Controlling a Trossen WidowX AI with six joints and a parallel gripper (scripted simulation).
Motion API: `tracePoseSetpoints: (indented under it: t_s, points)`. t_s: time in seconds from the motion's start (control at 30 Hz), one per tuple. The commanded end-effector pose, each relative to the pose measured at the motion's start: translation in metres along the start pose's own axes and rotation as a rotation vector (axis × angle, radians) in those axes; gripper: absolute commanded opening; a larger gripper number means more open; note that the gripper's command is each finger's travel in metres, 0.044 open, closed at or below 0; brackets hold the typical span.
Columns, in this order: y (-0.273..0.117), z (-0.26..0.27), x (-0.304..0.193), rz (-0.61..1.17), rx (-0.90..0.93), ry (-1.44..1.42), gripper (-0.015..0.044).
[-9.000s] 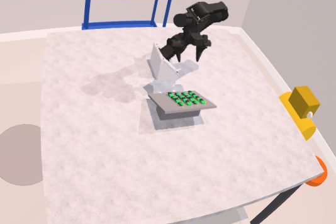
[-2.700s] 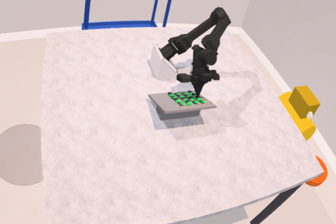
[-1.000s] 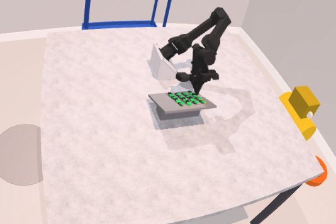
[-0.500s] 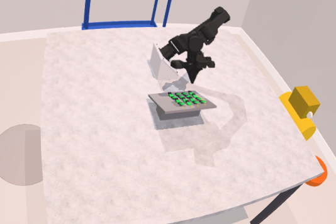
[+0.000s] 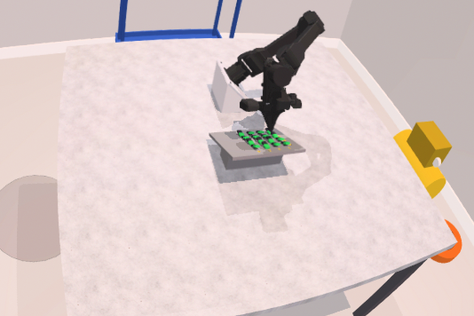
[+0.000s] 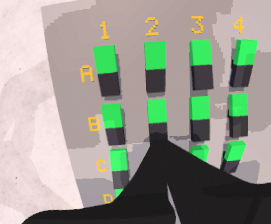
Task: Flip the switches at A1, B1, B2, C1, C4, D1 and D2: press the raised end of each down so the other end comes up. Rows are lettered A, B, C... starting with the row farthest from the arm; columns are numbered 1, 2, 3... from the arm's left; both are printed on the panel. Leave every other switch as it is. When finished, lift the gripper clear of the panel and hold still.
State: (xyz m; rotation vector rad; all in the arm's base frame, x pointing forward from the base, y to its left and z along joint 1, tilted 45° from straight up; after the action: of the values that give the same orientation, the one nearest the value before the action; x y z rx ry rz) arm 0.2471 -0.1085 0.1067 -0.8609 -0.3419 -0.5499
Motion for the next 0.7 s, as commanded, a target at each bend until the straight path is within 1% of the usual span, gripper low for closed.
tracePoseSetpoints:
  t_s: [0.0, 0.3, 0.67]
  points:
    - [0.005, -0.002, -0.002, 0.008, -0.001, 0.011, 0.0000]
    - [0.017, -0.002, -0.003, 0.007, -0.001, 0.011, 0.0000]
    - [0.018, -0.001, -0.003, 0.007, -0.001, 0.011, 0.0000]
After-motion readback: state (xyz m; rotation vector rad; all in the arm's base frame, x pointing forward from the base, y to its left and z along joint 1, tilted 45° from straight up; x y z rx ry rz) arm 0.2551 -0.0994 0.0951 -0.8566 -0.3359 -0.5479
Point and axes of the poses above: the point midway between the two fingers, 35 mm back from their tips, its own y axis out along the fingers, its own z axis across the jaws, x = y × z, the point moved 7 cm from there along -y, back along the fingers, and after that the axes turned 12 degrees about -y, right-handed, at the moved point
